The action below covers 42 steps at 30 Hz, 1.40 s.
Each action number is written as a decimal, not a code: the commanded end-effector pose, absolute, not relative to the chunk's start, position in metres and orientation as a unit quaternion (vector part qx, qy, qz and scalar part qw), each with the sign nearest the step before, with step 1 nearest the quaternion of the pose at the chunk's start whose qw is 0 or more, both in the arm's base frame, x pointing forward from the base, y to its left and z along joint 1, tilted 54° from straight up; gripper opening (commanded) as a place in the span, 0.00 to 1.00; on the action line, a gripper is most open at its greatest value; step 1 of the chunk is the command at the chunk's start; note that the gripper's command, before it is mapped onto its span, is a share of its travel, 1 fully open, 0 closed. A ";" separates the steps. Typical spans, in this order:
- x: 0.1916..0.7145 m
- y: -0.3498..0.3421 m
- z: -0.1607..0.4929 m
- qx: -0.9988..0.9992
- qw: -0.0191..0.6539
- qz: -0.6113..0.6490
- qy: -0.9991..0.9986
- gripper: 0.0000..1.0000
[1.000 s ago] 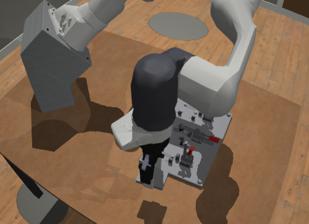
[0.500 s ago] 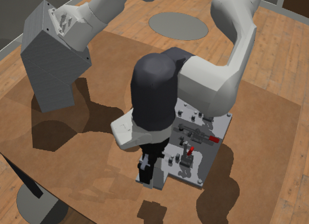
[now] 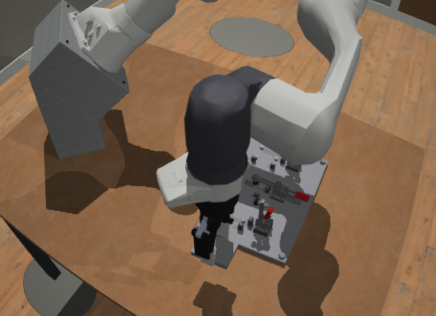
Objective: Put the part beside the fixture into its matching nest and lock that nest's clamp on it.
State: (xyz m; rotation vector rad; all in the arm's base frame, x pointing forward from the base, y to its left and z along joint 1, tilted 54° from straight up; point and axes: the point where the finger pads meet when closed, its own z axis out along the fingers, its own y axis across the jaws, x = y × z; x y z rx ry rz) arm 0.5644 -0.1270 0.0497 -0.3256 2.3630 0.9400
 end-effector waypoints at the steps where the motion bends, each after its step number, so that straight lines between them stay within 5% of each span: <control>1: 0.563 -0.128 0.049 -0.109 0.280 0.355 0.885 0.00; 42: 0.549 -0.112 0.018 -0.109 0.280 0.355 0.885 0.00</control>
